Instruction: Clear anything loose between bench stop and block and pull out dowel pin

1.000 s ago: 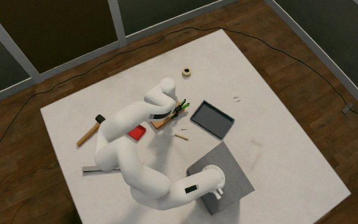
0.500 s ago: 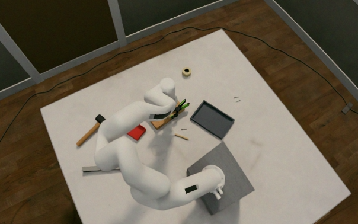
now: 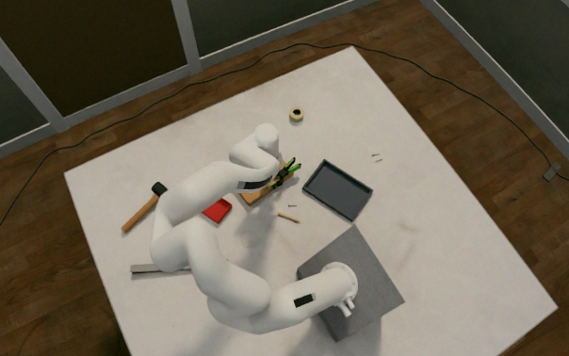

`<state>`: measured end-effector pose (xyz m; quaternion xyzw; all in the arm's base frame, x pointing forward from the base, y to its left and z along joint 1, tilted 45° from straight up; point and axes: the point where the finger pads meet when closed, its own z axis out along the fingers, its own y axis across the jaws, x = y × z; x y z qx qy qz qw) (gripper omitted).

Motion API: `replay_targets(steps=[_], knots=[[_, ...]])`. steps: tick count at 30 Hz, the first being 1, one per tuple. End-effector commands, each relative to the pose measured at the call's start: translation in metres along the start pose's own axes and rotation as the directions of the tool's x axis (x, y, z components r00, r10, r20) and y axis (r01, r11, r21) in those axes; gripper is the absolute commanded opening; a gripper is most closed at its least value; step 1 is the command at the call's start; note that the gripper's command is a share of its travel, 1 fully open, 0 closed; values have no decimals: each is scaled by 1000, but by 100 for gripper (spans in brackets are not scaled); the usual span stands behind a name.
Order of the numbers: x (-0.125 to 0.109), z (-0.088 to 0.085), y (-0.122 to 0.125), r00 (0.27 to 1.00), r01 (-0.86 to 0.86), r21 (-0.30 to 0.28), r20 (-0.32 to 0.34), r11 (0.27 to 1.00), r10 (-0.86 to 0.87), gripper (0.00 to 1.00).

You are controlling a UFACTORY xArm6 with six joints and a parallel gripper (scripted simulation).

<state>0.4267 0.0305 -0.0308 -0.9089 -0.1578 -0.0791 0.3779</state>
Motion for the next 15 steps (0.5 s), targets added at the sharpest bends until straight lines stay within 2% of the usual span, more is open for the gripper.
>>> replay_targets(steps=[1, 15], knots=[[1, -1, 1, 1000, 1, -2, -2, 1000, -1, 0], [1, -1, 1, 1000, -10, -2, -2, 1000, 10, 0]])
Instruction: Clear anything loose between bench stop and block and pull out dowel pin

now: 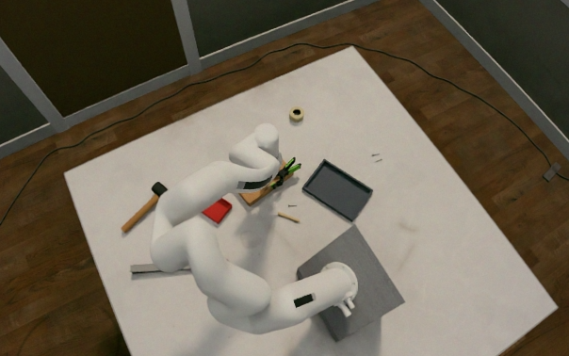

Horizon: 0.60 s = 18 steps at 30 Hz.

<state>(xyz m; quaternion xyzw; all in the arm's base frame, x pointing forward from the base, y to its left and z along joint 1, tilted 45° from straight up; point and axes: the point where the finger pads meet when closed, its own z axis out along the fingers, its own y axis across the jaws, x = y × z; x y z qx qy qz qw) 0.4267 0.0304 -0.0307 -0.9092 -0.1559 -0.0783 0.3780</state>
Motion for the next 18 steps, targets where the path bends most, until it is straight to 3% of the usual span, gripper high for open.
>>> replay_targets(steps=[1, 18], knots=[[1, -1, 1, 1000, -10, -2, -2, 1000, 10, 0], [1, -5, 1, 990, -140, -2, -3, 990, 140, 0]])
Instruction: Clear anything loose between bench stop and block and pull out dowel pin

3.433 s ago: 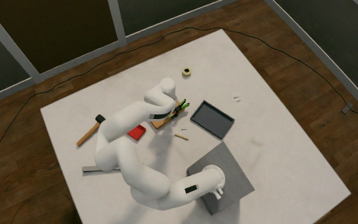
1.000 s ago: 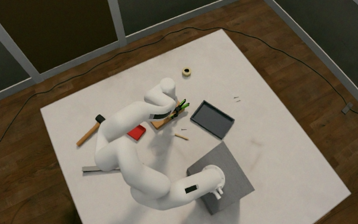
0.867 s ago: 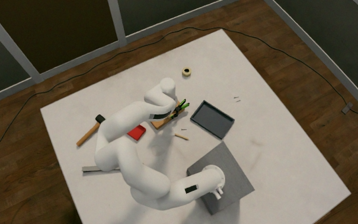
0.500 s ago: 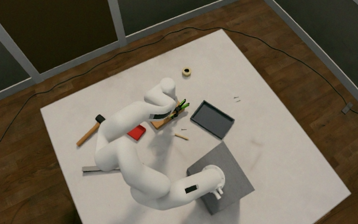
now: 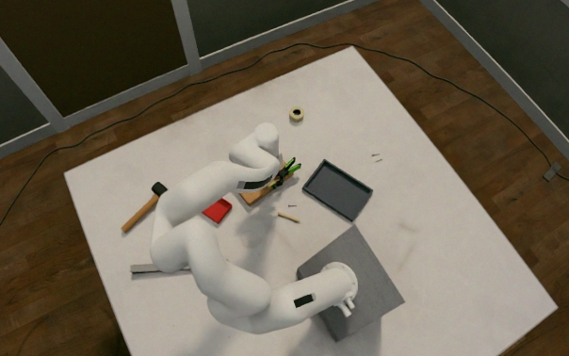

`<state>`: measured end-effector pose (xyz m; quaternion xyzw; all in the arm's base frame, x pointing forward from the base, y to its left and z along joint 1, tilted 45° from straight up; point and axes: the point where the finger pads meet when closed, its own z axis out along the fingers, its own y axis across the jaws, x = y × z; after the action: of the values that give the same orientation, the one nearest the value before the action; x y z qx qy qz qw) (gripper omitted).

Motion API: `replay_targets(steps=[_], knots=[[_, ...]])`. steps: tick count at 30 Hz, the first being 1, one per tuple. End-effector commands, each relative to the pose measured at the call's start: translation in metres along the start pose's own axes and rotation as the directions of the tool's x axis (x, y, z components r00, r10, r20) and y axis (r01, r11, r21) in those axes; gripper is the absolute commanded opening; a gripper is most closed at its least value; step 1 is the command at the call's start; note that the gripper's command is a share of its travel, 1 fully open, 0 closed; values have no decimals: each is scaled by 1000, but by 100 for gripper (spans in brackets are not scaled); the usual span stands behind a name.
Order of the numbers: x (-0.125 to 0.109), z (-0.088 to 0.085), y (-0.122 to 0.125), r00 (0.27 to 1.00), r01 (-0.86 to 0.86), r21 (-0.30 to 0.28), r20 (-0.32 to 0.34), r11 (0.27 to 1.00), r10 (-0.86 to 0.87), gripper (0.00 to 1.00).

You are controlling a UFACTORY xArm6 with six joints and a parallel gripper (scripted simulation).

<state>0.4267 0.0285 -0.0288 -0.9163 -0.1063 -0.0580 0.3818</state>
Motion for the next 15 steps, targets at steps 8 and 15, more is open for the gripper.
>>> replay_targets(steps=[8, 15], knots=[[1, -11, 0, 996, -89, -2, -2, 996, 89, 0], [1, -24, 0, 996, -89, -2, -2, 996, 89, 0]])
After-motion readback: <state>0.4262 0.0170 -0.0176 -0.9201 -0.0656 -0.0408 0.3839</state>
